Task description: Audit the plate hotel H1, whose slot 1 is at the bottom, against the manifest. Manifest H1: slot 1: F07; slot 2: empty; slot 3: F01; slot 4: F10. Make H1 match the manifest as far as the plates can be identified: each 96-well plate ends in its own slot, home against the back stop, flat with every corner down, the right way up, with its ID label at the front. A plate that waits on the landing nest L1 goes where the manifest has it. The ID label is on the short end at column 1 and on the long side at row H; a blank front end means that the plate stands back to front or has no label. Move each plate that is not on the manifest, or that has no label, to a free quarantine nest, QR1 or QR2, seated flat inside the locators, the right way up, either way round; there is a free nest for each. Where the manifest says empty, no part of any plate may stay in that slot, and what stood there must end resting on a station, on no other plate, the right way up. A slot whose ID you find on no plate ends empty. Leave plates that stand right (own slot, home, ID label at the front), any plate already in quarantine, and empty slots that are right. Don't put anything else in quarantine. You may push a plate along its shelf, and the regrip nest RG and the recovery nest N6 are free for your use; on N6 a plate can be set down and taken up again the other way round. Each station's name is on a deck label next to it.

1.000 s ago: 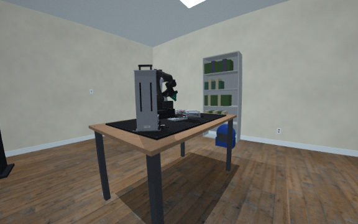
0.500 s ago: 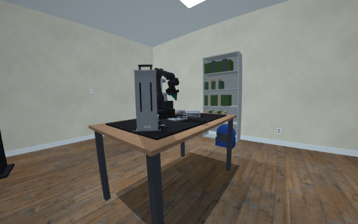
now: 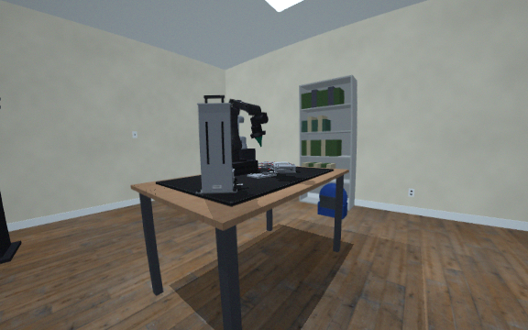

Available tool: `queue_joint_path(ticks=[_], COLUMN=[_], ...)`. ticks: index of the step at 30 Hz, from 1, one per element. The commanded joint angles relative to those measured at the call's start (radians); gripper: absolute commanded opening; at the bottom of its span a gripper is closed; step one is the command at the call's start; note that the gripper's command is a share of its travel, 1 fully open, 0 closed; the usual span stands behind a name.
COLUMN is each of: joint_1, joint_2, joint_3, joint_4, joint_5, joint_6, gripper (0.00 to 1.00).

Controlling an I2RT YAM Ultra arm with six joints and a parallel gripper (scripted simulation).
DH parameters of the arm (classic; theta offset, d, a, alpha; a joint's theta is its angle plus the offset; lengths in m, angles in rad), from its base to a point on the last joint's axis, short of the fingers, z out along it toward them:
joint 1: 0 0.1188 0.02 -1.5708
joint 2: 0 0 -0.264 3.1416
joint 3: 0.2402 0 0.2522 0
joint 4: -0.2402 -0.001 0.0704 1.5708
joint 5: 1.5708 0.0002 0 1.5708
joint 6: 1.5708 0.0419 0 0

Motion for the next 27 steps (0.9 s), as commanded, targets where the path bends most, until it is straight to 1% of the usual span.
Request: queue_joint_path(ticks=[1,3,5,7,9,11,13,15,19,21,23,25,27], joint_1=[0.014,0.02,0.03,0.037,0.047,0.054,0.054,0.061,0.081,0.088,0.097,0.105,0.114], joint_2=[-0.002,0.02,0.022,0.045,0.046,0.069,0.069,0.092,0.094,0.117,0.118,0.141,0.142], joint_3=[0.02,0.053,0.056,0.09,0.093,0.127,0.127,0.162,0.167,0.201,0.203,0.239,0.24], joint_4=[-0.013,-0.025,-0.027,-0.038,-0.04,-0.052,-0.052,-0.065,-0.068,-0.08,-0.082,-0.094,-0.095], joint_5=[0.037,0.053,0.068,0.083,0.099,0.114,0.114,0.129,0.16,0.175,0.191,0.206,0.222], joint_6=[-0.099,-0.144,-0.185,-0.23,-0.271,-0.316,-0.316,-0.361,-0.443,-0.487,-0.529,-0.573,-0.614], gripper=[0.0,0.0,0.0,0.0,0.0,0.0,0.0,0.0,0.0,0.0,0.0,0.0,0.0])
